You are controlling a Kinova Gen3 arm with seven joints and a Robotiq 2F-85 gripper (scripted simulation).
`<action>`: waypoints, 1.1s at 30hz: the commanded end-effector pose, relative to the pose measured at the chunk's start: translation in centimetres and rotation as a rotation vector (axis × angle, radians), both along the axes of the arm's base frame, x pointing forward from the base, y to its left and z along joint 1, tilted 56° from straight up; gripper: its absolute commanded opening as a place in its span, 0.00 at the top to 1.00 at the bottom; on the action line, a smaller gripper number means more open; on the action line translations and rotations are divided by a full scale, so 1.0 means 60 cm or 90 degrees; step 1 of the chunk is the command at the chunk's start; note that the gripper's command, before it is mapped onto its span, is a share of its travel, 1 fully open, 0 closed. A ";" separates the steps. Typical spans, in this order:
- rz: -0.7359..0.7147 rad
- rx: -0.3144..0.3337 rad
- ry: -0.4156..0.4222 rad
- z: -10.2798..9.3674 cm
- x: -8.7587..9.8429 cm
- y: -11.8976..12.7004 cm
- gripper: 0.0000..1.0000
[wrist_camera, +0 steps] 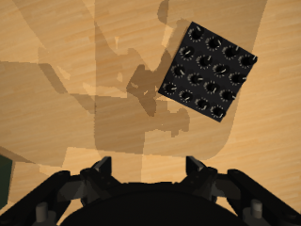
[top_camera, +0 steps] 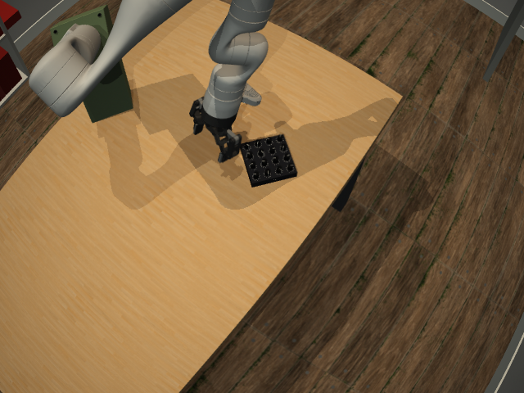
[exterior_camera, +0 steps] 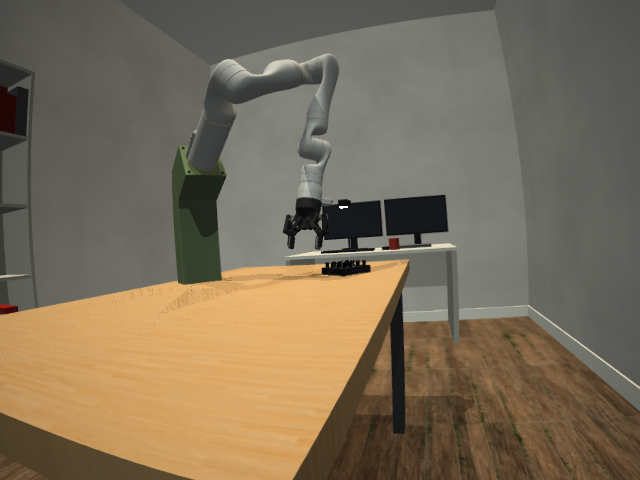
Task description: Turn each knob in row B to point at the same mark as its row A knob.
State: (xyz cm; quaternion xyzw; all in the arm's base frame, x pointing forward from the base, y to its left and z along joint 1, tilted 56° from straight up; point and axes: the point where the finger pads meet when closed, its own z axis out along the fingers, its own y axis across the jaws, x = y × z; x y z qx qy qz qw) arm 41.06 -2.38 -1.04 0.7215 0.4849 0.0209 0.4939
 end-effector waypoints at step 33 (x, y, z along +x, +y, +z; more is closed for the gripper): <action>-0.009 0.072 -0.069 0.008 0.040 0.028 0.00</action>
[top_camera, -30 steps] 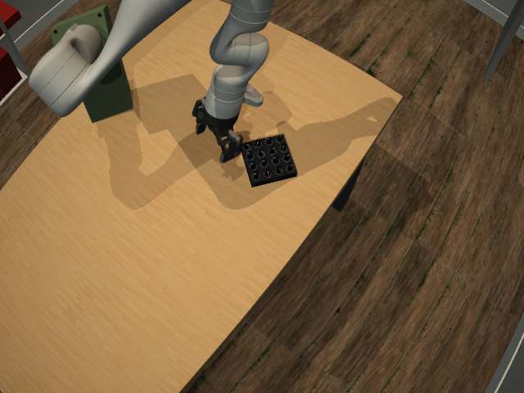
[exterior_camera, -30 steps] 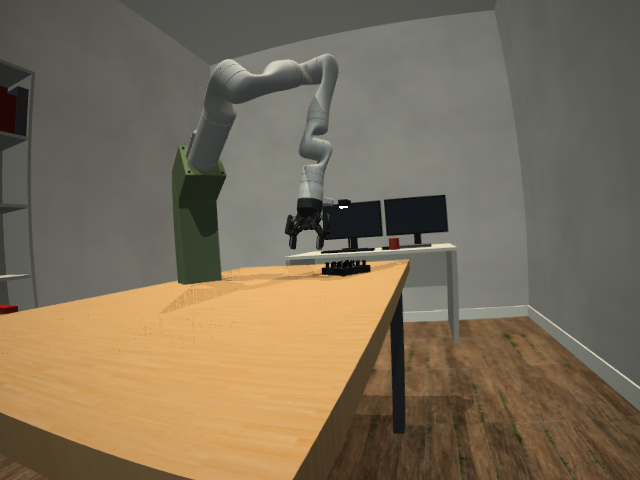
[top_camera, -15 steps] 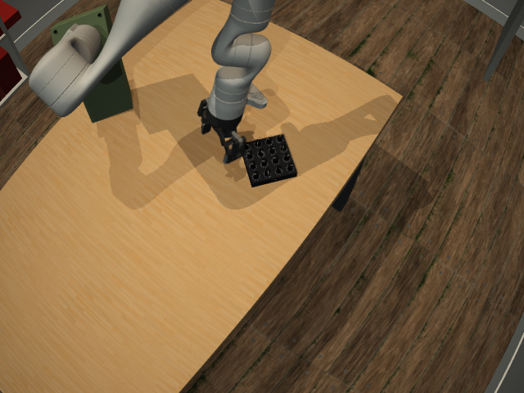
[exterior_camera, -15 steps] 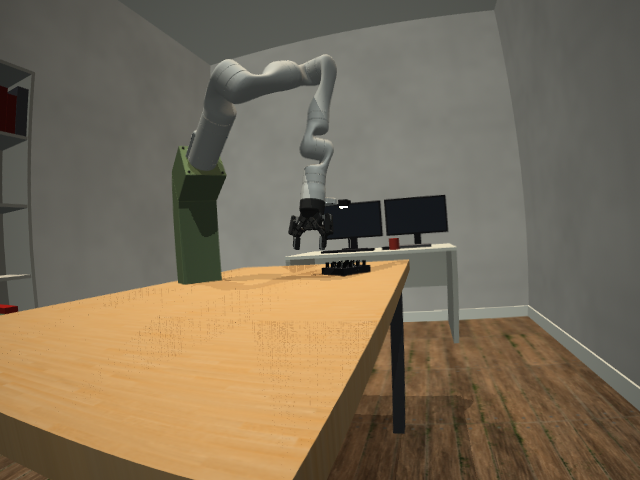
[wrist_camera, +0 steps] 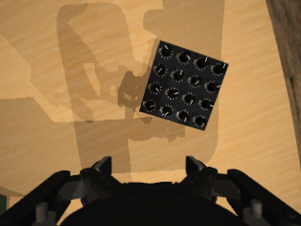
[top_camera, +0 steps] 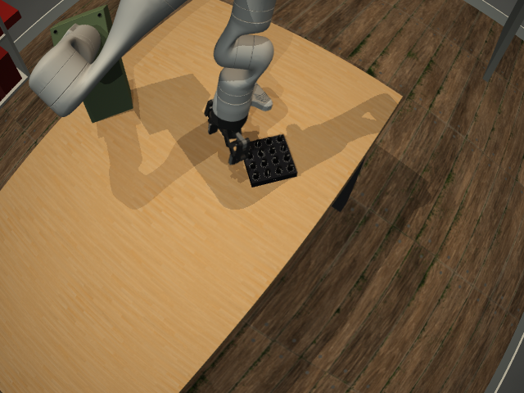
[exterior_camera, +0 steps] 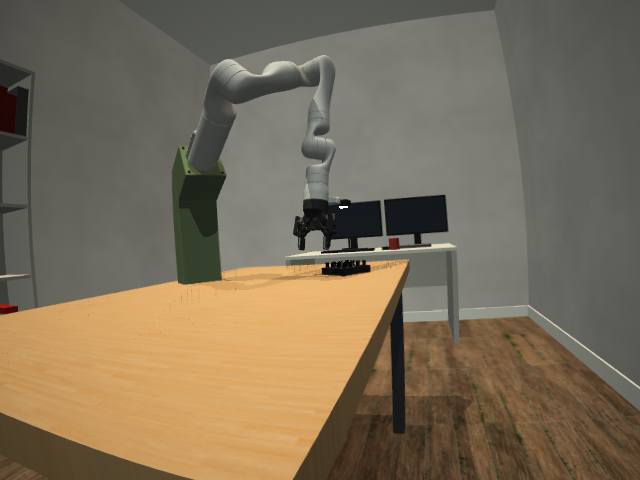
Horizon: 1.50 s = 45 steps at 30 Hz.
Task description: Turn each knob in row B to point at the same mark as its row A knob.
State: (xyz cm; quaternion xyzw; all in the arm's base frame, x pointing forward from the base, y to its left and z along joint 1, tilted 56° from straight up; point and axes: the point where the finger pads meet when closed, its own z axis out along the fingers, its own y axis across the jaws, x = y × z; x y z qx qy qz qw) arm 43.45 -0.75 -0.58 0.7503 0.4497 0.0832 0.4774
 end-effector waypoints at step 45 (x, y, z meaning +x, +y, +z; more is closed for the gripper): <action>-0.017 0.170 -0.134 0.032 0.083 0.075 0.00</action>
